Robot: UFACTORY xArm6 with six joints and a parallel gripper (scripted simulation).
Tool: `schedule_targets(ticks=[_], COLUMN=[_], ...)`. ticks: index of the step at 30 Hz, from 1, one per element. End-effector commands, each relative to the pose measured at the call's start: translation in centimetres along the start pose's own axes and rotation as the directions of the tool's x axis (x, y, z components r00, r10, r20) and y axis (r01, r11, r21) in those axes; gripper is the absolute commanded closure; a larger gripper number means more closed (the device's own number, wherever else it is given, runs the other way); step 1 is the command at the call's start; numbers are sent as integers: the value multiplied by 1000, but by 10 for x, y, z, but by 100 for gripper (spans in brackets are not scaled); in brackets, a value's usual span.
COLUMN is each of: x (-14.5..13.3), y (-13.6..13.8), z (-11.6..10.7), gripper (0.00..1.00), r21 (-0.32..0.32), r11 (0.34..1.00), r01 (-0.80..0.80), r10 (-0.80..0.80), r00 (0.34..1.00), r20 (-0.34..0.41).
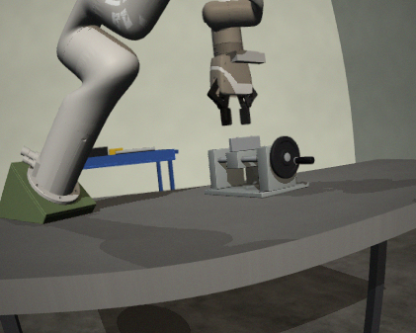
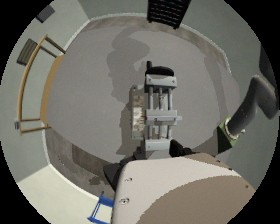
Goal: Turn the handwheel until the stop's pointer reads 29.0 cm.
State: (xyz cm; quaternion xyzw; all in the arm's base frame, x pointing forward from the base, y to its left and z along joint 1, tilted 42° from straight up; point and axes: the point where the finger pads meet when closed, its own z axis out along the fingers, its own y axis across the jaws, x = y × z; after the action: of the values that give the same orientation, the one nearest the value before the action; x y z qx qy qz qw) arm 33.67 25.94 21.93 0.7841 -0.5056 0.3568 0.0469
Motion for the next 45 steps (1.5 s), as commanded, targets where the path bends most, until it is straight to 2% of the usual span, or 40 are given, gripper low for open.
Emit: schedule_targets(ticks=[1,29,32,36,37,39,42,45], x=[0,6,25,77,77,109,109,153], y=[-1,-1,-1,-2,-2,-3,-3,-4], z=[-1,-1,-1,-1,-1,-1,-1,-1], gripper=[43,43,43,43,43,43,43,43], r21=[3,3,3,3,3,3,3,3], r11=[1000,1000,1000,1000,1000,1000,1000,1000], r01=[-1,-1,-1,-1,-1,-1,-1,-1], r10=[1,1,1,1,1,1,1,1], r00=[1000,1000,1000,1000,1000,1000,1000,1000], r20=[2,2,2,2,2,2,2,2])
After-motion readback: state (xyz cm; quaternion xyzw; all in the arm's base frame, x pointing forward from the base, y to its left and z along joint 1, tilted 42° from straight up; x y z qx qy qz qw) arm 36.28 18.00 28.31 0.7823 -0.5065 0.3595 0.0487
